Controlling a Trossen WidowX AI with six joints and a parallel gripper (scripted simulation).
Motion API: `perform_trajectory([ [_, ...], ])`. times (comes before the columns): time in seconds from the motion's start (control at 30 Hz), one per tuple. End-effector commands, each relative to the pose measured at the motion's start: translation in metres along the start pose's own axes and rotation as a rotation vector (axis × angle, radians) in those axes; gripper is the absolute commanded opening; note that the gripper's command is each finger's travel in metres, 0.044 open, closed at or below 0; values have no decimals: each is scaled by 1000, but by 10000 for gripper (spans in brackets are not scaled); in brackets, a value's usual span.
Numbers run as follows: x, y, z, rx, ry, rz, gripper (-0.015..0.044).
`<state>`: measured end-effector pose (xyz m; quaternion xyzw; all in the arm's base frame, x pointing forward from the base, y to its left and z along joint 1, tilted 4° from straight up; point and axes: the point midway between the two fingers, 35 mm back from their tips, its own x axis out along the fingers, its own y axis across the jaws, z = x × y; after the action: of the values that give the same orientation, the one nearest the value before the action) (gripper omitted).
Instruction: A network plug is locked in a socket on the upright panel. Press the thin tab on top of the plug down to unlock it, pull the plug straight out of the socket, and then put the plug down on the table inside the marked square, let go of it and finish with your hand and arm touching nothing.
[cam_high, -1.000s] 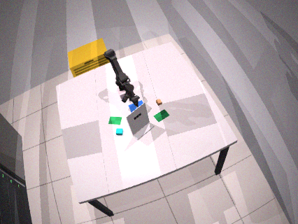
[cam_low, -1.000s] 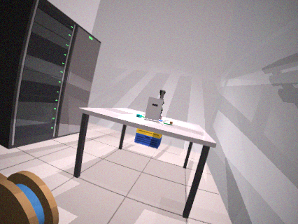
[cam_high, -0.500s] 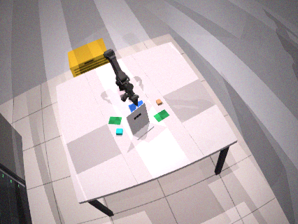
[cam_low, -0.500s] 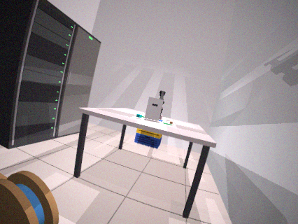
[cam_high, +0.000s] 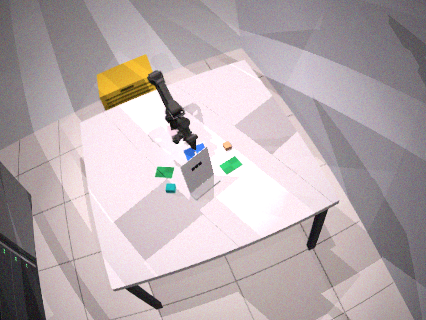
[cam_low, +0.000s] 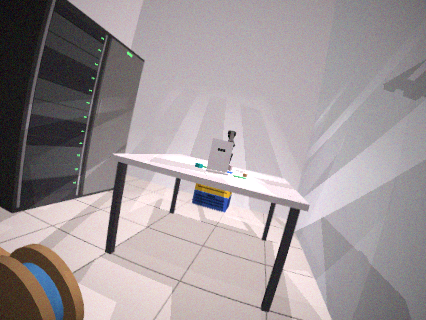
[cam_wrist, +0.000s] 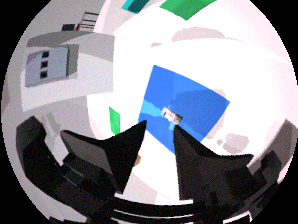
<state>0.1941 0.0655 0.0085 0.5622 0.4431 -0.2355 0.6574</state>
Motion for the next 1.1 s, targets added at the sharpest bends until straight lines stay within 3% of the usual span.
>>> perform_trajectory([
  [0.0, -3, 2, 0, -5, 3, 2, 156],
  [1.07, -37, 30, 0, -4, 2, 2, 156],
])
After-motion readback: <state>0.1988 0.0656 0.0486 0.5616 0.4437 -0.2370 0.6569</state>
